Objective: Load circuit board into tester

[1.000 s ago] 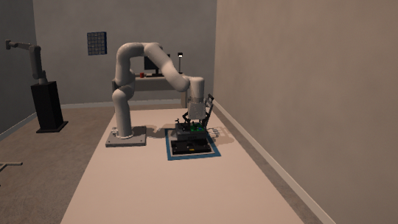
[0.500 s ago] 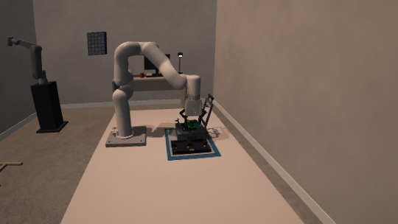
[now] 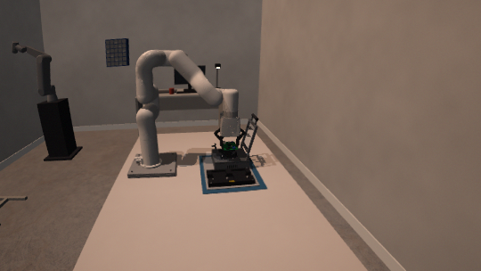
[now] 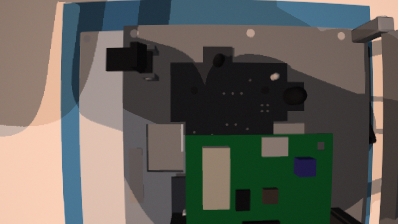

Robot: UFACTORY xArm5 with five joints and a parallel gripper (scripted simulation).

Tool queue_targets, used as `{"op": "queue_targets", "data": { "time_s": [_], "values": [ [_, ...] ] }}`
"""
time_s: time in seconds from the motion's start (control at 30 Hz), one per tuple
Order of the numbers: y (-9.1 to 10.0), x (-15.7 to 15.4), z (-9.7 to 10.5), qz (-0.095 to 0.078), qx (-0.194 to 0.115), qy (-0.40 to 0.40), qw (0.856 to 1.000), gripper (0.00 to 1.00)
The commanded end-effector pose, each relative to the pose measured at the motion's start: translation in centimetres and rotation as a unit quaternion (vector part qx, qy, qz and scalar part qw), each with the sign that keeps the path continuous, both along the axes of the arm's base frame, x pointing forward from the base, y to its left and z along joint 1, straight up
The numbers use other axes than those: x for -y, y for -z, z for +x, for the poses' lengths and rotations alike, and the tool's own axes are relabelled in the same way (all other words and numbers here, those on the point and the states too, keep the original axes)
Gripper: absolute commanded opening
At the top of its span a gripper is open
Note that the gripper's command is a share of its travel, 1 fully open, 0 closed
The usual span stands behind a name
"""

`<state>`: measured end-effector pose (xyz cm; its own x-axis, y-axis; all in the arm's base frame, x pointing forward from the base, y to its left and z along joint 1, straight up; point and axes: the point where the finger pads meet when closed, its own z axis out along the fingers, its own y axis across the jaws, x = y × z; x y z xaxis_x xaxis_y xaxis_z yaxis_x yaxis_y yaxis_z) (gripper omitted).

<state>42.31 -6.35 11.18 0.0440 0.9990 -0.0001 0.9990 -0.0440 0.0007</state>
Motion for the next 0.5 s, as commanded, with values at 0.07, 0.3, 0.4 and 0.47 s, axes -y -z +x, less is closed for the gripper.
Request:
{"op": "queue_targets", "data": {
  "time_s": [0.07,0.3,0.4,0.47],
  "values": [
    [-0.2,-1.4,-0.1,0.0,0.002,0.0,1.0,0.79],
    [-0.3,-2.8,-0.4,0.0,0.002,0.0,1.0,0.79],
    [-0.3,-2.9,-0.4,0.0,0.002,0.0,1.0,0.79],
    [-0.4,-3.2,-0.5,0.0,0.002,0.0,1.0,0.79]
  ]
}}
